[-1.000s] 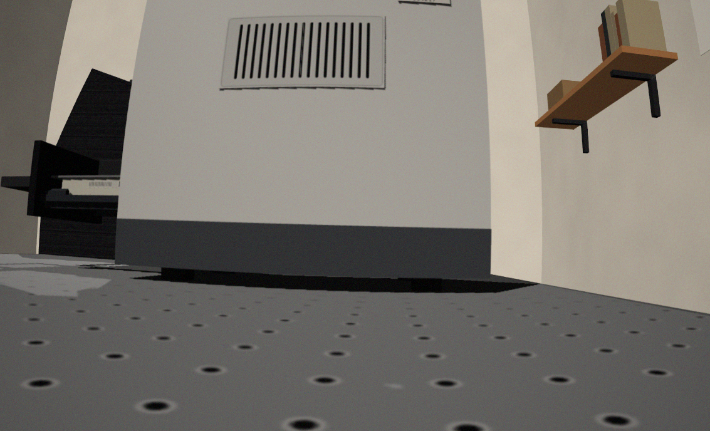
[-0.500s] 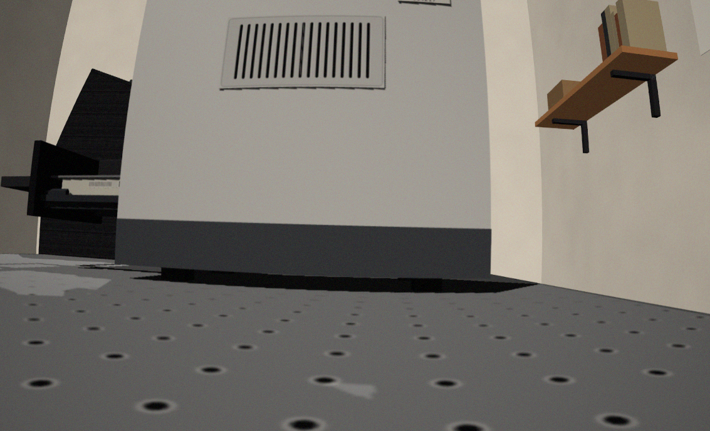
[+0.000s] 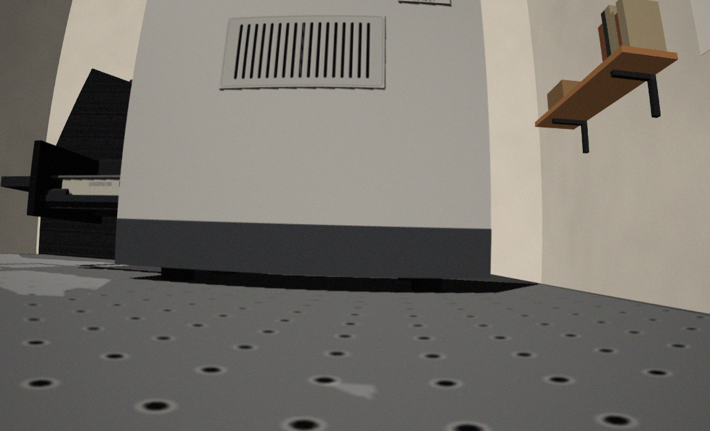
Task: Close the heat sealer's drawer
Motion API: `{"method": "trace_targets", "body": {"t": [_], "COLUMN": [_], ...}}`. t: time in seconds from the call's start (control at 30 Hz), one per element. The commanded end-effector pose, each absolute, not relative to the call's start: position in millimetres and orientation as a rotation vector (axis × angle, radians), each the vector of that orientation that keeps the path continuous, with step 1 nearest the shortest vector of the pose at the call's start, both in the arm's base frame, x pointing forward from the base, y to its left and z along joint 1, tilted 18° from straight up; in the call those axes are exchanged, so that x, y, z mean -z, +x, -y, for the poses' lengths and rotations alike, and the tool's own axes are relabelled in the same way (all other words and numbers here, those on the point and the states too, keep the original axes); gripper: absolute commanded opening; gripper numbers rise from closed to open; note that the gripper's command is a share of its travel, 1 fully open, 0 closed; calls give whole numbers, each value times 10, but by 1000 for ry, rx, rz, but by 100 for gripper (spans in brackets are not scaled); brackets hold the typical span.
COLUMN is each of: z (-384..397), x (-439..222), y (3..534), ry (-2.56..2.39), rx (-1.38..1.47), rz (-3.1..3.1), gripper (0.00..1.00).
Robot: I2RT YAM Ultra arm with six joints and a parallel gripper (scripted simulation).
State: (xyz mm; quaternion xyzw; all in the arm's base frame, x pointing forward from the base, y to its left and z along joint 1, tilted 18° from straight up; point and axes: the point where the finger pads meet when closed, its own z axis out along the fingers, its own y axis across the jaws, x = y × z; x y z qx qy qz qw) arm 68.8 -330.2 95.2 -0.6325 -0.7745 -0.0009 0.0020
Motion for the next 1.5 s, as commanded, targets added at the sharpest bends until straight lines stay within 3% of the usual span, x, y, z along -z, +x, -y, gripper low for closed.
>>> {"method": "trace_targets", "body": {"t": [0.0, 0.3, 1.47], "z": [3356, 3356, 3452], "x": [-1039, -1039, 319], "y": [698, 698, 690], "ry": [-1989, -1989, -2225], "rx": [-10, -10, 265], "rz": [2446, 2446, 2336], "gripper": [45, 45, 45]}}
